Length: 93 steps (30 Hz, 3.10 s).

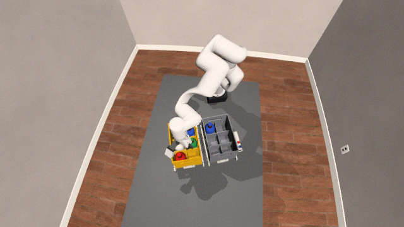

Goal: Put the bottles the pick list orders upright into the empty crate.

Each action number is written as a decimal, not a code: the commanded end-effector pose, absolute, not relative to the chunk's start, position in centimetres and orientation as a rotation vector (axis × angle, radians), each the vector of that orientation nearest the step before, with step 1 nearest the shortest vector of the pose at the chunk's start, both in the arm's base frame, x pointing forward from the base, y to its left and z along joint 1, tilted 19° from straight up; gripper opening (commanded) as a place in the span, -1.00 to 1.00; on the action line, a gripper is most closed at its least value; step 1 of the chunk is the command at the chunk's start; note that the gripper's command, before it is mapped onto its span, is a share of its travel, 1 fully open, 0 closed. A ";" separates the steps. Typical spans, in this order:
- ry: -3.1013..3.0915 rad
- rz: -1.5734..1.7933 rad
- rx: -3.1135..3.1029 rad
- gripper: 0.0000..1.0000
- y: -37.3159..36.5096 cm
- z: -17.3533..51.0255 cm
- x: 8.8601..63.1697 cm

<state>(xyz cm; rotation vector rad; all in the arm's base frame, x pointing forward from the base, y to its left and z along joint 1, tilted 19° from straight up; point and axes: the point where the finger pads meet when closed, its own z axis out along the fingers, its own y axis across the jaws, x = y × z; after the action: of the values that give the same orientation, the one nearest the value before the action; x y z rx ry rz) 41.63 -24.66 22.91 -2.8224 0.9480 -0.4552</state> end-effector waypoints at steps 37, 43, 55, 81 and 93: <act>0.949 -0.458 -2.823 0.29 -28.5 22.0 46.0; 0.949 -0.458 -2.823 0.29 -28.5 21.4 46.2; 0.949 -0.458 -2.823 0.29 -28.5 20.0 46.7; 0.949 -0.458 -2.823 0.29 -28.4 17.2 47.7; 0.949 -0.458 -2.823 0.29 -28.4 16.0 48.1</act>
<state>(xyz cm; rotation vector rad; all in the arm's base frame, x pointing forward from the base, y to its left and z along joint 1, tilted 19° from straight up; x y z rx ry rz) 47.97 -28.23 15.85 -2.8225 0.9477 -0.4497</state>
